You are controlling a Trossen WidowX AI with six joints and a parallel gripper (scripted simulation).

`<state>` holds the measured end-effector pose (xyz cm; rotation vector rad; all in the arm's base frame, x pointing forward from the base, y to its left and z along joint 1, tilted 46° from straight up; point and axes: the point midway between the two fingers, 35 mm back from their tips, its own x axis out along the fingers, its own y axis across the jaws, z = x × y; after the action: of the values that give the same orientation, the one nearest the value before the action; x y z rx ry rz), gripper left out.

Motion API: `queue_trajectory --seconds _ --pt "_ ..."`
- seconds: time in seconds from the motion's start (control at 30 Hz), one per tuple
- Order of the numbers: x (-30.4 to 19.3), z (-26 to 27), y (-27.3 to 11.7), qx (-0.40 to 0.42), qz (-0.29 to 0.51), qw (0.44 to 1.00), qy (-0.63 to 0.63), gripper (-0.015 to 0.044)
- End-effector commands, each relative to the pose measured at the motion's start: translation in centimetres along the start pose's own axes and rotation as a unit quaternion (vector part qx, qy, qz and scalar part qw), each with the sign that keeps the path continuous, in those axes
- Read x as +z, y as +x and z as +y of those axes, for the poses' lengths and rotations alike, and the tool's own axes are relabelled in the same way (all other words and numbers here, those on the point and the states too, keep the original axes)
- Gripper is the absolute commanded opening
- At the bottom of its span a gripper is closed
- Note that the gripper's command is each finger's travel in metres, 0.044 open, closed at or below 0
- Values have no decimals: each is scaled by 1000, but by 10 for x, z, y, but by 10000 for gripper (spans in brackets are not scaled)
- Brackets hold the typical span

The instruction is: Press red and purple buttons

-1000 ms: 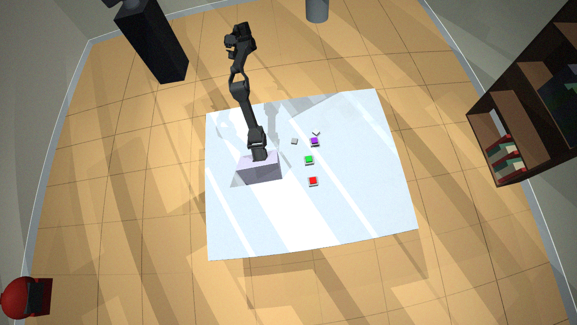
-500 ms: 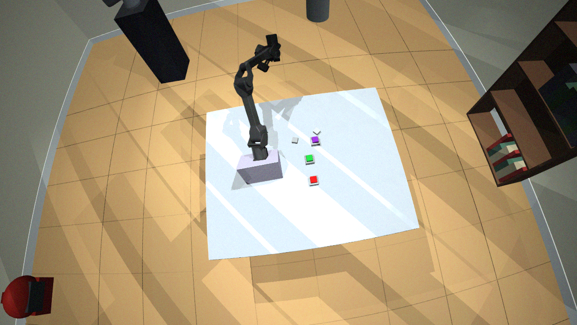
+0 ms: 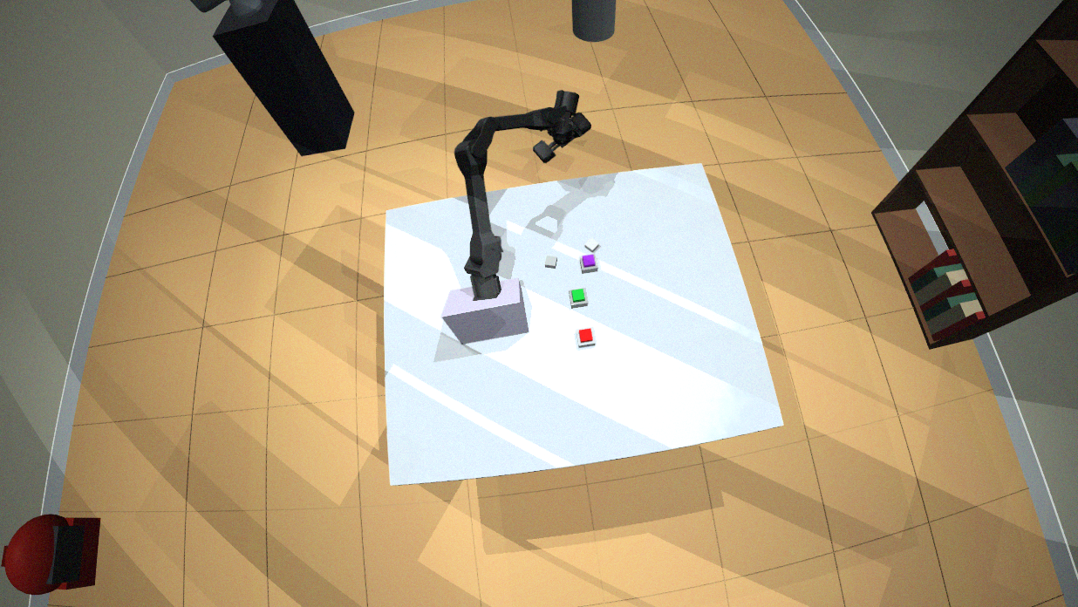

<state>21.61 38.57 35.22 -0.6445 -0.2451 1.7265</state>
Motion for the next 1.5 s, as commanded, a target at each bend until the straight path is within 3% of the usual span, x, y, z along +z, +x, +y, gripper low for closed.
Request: queue_trajectory --seconds 0.0,0.43,0.83,1.1,1.37,1.47 --pt "-73 -11 -11 -13 64 995 78 400" --pt "-258 0 -86 -60 204 929 302 400" --pt "-389 81 -184 -97 276 797 528 400" --pt "-441 172 -245 -111 278 665 684 400" --pt "-451 283 -282 -107 222 496 832 400" --pt "-450 291 -283 -106 215 483 842 400"
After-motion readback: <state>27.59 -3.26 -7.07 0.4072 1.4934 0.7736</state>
